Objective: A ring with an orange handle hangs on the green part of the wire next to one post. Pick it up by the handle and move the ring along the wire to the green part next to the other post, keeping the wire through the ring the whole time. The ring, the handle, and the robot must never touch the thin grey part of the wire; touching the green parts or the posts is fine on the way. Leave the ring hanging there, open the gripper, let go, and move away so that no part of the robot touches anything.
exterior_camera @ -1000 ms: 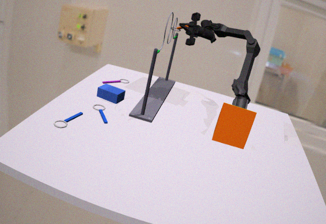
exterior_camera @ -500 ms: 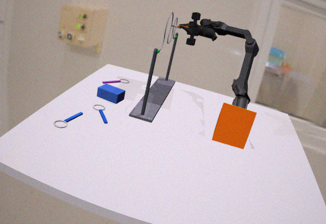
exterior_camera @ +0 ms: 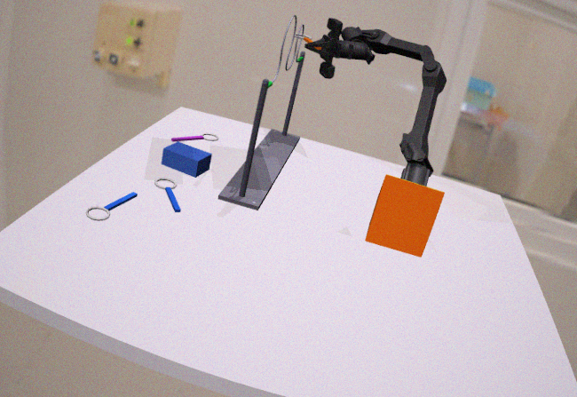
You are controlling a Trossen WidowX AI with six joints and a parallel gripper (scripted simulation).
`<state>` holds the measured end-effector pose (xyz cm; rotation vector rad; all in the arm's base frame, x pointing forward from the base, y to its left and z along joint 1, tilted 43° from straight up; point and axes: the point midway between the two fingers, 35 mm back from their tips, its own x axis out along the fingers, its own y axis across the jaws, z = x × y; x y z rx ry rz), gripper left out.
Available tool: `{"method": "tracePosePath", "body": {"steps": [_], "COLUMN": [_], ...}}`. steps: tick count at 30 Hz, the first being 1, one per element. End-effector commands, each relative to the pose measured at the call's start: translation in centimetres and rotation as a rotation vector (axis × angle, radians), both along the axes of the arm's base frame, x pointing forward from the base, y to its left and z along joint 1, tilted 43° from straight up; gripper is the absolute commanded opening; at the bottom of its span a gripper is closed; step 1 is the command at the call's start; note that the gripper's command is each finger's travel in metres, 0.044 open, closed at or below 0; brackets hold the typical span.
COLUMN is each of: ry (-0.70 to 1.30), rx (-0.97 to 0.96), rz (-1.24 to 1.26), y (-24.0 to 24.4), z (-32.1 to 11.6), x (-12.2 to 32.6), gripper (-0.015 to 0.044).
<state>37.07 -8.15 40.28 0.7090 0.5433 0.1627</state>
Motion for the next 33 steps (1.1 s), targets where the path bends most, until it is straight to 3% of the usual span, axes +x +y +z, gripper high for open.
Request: {"method": "tracePosePath", "body": {"steps": [1, 33], "ry": [-0.002, -0.015], "rx": [-0.080, -0.778], "rz": [0.003, -0.005], "y": [-0.5, -5.1], "z": [-0.3, -1.9], "x": [0.2, 0.3], "gripper": [-0.0150, -0.0150]}}
